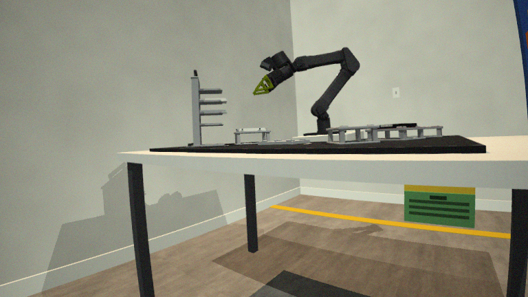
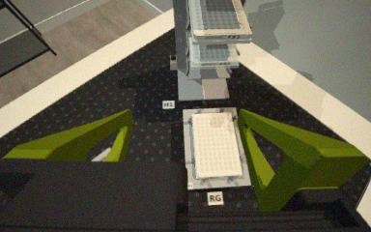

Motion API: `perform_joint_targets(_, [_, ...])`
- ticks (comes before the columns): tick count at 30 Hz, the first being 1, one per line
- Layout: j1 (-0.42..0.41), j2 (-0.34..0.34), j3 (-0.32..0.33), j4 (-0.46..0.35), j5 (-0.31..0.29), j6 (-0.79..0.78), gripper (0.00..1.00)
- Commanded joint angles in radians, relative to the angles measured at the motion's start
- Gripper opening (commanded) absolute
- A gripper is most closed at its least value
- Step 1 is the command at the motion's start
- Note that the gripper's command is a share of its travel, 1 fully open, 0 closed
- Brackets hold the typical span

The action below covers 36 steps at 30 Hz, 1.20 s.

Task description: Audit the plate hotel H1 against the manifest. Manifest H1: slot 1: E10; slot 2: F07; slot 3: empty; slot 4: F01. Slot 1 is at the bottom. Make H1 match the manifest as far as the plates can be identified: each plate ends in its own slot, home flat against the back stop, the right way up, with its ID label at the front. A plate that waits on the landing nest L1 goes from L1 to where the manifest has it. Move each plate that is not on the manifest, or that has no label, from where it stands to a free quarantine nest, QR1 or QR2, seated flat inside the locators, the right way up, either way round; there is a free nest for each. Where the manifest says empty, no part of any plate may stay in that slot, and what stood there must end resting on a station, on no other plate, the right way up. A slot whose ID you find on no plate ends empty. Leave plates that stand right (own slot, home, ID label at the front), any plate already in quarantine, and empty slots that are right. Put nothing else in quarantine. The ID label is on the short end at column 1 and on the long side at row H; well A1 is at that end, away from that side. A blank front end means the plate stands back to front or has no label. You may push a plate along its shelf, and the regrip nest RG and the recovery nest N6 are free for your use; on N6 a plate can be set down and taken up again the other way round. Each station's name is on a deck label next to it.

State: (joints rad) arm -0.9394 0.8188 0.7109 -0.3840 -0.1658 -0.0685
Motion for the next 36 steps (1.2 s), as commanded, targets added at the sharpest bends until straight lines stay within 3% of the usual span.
perform_joint_targets(1, [-0.058, 0.006, 0.013, 0.004, -0.098, -0.051, 1.00])
perform_joint_targets(20, [-0.372, 0.124, 0.065, 0.003, -0.371, -0.222, 1.00])
perform_joint_targets(36, [-0.370, 0.143, -0.113, 0.201, -0.369, -0.220, 1.00])
